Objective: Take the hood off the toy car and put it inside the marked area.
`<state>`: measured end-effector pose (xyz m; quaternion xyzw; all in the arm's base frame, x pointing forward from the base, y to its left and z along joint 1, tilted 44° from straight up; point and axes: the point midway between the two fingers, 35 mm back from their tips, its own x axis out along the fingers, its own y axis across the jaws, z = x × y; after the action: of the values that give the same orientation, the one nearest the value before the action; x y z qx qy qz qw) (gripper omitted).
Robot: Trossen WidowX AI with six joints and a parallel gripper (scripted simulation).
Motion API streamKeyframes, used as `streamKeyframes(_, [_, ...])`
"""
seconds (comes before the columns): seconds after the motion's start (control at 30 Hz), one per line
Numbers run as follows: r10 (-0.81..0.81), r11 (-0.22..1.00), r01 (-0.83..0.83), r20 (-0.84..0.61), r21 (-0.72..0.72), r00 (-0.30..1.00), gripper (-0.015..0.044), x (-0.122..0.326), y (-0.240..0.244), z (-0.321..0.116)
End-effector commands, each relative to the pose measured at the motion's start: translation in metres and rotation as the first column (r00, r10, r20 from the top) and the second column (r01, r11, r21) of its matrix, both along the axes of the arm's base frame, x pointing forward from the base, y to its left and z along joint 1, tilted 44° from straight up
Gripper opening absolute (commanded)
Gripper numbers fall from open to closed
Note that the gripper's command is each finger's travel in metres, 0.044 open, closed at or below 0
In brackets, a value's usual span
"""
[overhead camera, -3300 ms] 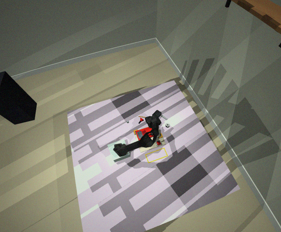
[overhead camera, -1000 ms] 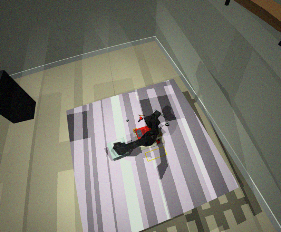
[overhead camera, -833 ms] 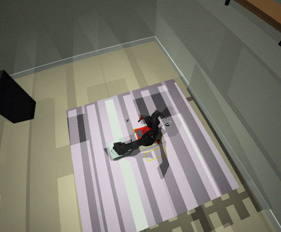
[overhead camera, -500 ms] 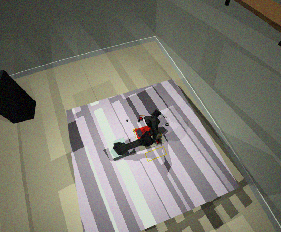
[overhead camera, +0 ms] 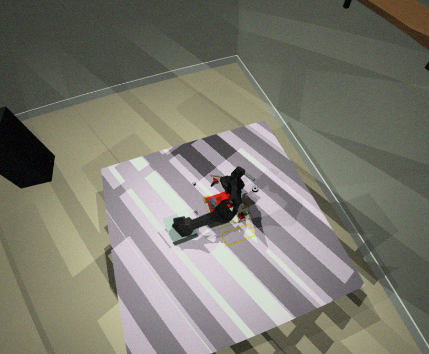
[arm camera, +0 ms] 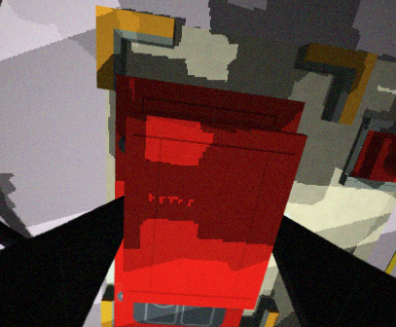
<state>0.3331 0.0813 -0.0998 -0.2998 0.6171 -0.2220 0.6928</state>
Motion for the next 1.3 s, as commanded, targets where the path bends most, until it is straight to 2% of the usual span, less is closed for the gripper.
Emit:
streamKeyframes(0.0, [-0.005, 1.0, 0.005, 0.005, 0.008, 1.0, 0.0, 0.0, 0.003, 0.003])
streamKeyframes(0.33, [-0.004, 1.0, 0.004, 0.004, 0.008, 1.0, 0.0, -0.001, 0.009, 0.009])
streamKeyframes(0.7, [-0.004, 1.0, 0.004, 0.004, 0.01, 1.0, 0.0, -0.007, 0.038, 0.04])
streamKeyframes(0.77, [0.007, 1.0, -0.007, -0.002, 0.003, 1.0, 0.0, -0.006, 0.032, 0.037])
streamKeyframes(1.27, [0.006, 1.0, -0.006, -0.005, 0.021, 1.0, 0.0, 0.008, -0.024, 0.1])
